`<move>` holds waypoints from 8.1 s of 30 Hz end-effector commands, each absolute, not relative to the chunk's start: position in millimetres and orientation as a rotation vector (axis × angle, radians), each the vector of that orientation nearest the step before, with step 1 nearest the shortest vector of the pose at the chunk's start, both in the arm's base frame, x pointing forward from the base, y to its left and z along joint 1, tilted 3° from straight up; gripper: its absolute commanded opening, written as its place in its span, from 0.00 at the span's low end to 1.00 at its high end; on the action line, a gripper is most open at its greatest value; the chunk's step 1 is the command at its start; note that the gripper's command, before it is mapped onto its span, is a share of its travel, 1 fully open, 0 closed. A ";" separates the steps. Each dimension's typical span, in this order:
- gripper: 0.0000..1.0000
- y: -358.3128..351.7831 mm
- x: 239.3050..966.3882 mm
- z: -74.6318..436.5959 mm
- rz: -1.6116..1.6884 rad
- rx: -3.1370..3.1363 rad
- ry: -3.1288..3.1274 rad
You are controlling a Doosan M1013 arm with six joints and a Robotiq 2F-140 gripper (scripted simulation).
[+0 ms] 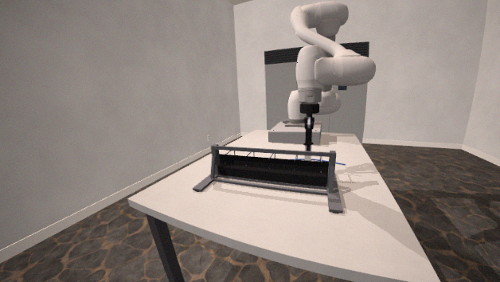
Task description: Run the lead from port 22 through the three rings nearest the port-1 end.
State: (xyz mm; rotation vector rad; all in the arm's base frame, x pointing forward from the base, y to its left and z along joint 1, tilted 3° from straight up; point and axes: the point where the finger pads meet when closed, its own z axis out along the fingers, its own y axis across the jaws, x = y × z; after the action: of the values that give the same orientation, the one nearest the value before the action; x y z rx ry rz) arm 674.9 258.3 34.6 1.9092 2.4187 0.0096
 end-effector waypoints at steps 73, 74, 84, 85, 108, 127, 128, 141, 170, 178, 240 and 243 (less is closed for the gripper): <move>0.00 267.6 713.9 34.4 0.010 1.909 2.419; 0.00 267.6 713.9 34.4 0.010 1.909 2.419; 0.20 267.6 713.9 34.4 0.010 1.909 2.419; 0.20 267.6 713.9 34.4 0.010 1.909 2.419; 0.20 267.6 713.9 34.4 0.010 1.909 2.419; 0.20 267.9 713.4 43.4 0.010 1.909 2.419; 0.20 268.0 713.3 45.4 0.010 1.909 2.419; 0.20 269.0 711.7 77.4 0.010 1.909 2.419; 0.00 270.2 709.8 114.1 0.010 1.909 2.419; 0.00 270.2 709.8 114.1 0.010 1.909 2.419; 0.00 270.2 709.8 114.1 0.010 1.909 2.419; 0.00 270.2 709.8 114.1 0.010 1.909 2.419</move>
State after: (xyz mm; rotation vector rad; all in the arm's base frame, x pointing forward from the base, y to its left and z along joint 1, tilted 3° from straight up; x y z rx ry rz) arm 709.8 270.2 114.0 1.9092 2.4187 0.0096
